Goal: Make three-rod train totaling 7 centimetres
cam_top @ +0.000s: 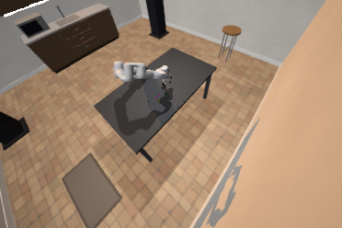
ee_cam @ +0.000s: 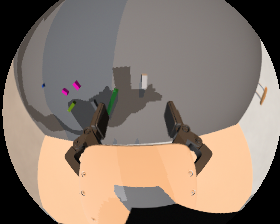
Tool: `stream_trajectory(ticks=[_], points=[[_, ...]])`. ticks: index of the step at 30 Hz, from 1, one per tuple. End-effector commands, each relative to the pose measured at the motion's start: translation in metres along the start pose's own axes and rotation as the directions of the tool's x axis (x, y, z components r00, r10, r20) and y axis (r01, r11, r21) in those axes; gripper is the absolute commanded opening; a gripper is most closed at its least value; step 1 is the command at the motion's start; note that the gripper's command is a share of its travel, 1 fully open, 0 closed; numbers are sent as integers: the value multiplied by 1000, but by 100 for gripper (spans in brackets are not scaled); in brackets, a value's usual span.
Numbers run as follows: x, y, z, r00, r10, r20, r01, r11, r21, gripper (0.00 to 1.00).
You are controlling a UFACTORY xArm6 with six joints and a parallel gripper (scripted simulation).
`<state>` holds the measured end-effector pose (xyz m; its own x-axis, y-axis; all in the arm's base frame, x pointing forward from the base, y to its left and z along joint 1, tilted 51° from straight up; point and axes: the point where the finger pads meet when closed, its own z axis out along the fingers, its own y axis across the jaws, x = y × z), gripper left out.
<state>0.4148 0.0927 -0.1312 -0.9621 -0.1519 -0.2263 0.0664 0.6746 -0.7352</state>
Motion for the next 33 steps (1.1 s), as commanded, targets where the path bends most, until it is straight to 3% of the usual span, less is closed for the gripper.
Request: stream_trajectory(ticks=[1, 2, 33], points=[[2, 17, 3, 1000, 8, 1, -8, 1000, 8, 100], [2, 17, 3, 1000, 8, 1, -8, 1000, 8, 24], [2, 17, 3, 1000, 8, 1, -8, 1000, 8, 24]])
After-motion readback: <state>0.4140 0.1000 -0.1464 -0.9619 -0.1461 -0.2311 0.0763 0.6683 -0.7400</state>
